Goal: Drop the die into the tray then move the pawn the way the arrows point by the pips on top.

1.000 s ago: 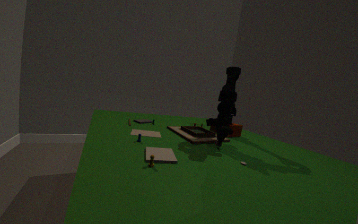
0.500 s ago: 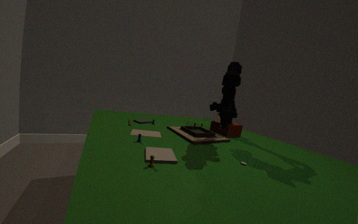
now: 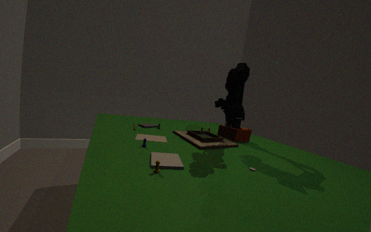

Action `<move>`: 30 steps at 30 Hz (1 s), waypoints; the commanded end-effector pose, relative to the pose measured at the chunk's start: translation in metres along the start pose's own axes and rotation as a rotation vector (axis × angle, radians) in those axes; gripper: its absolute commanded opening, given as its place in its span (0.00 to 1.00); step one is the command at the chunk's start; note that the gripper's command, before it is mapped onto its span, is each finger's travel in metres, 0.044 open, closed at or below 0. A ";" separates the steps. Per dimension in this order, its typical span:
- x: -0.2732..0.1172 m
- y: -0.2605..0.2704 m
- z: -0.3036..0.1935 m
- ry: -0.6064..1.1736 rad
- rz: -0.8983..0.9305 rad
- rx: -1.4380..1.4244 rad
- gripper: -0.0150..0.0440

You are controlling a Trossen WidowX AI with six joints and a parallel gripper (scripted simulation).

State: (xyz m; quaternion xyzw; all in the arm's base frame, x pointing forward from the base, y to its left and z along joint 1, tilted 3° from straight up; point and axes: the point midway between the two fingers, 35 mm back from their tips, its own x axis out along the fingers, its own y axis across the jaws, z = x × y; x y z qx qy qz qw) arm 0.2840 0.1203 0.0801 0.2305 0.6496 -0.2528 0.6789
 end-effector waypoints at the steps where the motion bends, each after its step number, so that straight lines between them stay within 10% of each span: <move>1: 0.002 -0.014 0.015 -0.002 0.005 -0.065 0.25; 30: 0.034 -0.125 0.088 -0.009 -0.011 -0.566 0.25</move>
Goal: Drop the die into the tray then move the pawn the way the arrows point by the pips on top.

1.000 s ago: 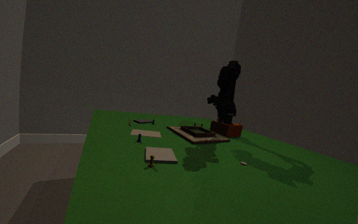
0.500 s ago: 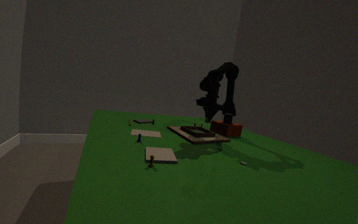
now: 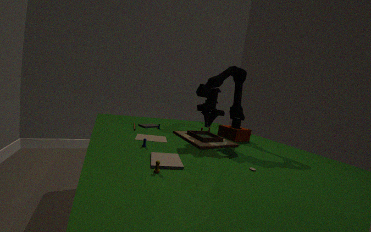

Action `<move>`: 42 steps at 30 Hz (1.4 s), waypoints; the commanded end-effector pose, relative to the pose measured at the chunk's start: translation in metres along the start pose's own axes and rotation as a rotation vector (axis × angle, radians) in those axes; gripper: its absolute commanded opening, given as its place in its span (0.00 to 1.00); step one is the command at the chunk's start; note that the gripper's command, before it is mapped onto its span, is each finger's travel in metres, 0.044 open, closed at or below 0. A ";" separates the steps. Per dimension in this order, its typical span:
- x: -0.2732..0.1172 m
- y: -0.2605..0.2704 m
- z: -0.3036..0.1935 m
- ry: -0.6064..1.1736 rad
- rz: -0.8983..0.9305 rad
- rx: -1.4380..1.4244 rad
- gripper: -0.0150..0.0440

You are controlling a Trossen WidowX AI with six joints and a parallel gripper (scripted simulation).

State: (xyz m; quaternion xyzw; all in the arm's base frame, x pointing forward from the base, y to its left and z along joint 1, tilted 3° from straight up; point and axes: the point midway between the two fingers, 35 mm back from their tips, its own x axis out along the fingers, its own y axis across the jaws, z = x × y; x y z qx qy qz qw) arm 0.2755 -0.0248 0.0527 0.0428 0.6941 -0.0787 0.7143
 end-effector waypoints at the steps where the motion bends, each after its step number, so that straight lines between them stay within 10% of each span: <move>1: 0.001 -0.009 -0.002 -0.008 -0.003 -0.040 0.25; 29: 0.020 -0.005 0.010 -0.832 0.014 -0.040 0.25; 42: 0.008 -0.005 0.005 -0.854 0.015 -0.039 0.25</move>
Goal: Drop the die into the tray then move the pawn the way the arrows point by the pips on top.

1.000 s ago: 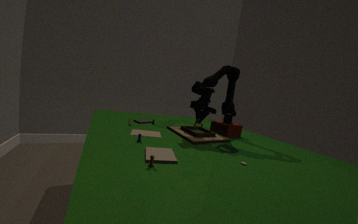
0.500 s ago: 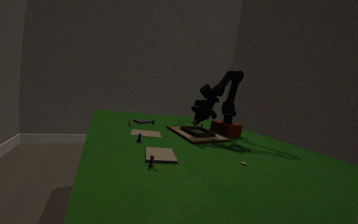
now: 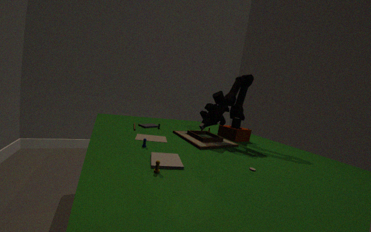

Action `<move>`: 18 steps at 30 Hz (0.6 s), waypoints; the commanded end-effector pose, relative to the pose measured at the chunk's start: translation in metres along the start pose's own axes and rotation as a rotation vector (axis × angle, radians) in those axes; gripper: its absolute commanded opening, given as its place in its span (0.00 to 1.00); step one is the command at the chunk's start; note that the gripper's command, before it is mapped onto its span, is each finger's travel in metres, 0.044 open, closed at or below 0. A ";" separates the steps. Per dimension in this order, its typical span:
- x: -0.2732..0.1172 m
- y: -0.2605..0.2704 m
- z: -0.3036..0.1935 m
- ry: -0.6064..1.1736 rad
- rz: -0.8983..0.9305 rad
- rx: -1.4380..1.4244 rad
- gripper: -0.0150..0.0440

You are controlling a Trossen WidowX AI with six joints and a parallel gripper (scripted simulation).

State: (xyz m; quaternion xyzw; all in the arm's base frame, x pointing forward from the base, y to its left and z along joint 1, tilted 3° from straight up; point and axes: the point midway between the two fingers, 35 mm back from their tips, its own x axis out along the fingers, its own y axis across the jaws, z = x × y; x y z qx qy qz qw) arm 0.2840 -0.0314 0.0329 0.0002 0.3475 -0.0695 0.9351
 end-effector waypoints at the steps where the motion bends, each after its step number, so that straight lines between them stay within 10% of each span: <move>1: -0.018 -0.002 0.008 -0.023 -0.004 -0.002 0.25; 18: -0.058 -0.004 0.010 -0.021 -0.004 -0.002 0.25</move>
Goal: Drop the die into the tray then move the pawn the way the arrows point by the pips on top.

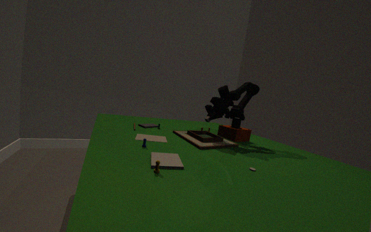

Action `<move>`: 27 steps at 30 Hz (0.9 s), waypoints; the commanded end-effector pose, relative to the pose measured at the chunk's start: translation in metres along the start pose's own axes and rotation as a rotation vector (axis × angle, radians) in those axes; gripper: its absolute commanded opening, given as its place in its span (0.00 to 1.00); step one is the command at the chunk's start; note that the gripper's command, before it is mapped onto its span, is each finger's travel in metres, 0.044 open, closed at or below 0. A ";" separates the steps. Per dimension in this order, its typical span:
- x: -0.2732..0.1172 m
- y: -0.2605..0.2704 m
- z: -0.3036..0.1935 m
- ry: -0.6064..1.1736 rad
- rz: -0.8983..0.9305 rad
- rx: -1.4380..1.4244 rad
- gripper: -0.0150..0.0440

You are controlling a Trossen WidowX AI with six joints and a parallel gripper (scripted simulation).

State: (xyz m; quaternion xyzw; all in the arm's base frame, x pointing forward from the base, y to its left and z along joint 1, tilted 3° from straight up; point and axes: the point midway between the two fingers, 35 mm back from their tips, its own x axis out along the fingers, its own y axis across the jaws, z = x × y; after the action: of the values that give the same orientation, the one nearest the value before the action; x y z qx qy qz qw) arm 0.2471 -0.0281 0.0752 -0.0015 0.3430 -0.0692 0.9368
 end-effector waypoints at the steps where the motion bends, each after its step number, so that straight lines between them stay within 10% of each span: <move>1: -0.002 -0.001 0.002 -0.011 -0.004 0.001 0.25; 16: -0.001 0.000 0.000 -0.003 0.000 0.000 0.25; 27: -0.013 0.000 0.016 -0.007 -0.002 0.000 0.74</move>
State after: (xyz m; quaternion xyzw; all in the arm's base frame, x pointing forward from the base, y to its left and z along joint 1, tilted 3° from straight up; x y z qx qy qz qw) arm 0.2451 -0.0275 0.0770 -0.0019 0.3494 -0.0680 0.9345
